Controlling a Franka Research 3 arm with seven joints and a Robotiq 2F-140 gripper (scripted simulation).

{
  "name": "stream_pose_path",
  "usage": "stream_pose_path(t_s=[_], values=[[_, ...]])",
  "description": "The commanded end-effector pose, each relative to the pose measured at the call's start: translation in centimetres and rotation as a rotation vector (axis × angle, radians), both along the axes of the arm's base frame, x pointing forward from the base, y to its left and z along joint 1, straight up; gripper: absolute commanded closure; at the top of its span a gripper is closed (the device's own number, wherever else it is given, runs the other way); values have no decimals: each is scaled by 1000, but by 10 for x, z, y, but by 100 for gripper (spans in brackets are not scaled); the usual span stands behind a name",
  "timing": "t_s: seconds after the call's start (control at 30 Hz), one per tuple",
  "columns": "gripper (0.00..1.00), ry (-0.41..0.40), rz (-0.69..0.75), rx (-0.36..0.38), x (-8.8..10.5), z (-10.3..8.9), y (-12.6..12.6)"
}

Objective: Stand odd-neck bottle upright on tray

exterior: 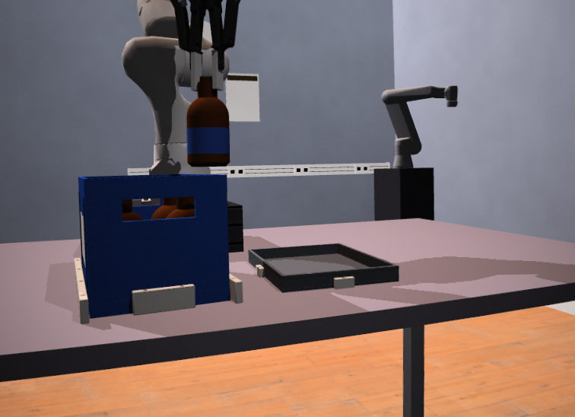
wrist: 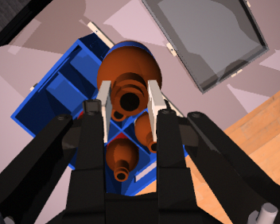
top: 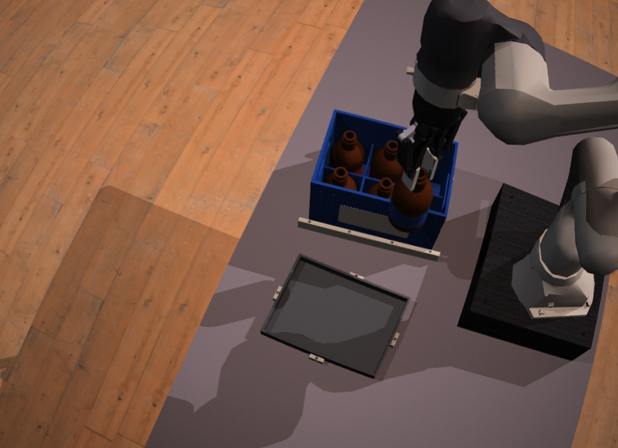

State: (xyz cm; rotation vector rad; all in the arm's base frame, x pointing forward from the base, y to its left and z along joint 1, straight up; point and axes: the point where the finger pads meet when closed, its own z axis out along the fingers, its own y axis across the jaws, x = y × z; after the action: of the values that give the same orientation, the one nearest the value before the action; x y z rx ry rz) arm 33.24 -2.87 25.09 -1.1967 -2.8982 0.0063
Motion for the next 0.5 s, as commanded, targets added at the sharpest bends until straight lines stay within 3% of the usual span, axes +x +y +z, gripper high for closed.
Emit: stream_pose_path(t_s=[0.0, 0.47], values=[[90, -11, -26, 5, 6, 3, 5], [90, -11, -26, 5, 20, 3, 35]])
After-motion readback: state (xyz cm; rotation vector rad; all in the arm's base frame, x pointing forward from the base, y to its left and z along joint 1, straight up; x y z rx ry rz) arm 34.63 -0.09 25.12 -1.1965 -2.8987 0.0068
